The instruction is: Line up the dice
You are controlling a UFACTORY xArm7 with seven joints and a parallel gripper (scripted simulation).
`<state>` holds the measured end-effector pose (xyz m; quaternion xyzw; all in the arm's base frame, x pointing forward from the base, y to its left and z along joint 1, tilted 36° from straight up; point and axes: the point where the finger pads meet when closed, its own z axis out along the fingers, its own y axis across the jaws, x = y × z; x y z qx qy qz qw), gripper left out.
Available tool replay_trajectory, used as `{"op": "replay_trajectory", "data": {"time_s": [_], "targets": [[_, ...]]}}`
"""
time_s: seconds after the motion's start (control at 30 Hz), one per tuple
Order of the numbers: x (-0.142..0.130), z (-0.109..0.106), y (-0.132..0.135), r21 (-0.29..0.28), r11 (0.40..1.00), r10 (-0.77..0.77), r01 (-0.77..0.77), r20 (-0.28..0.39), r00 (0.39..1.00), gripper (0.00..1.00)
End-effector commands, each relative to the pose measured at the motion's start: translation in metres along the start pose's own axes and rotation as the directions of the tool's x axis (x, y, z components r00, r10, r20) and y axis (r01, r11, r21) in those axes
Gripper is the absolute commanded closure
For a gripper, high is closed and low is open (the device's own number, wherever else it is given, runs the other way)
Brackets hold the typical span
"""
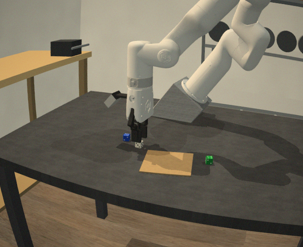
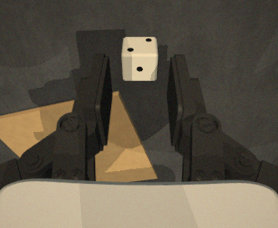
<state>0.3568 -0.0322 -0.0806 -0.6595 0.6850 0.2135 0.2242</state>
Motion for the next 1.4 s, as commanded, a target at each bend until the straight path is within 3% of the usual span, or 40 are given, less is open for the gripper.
{"op": "replay_trajectory", "data": {"time_s": [0.0,0.67,1.37], "targets": [[0.001,-0.002,-0.001,0.004,1.000,0.000,0.000,-0.002,1.000,0.64],[0.001,0.000,-0.001,0.004,1.000,0.000,0.000,-0.002,1.000,0.64],[0.001,0.022,-0.001,0.004,1.000,0.000,0.000,-0.002,1.000,0.64]]}}
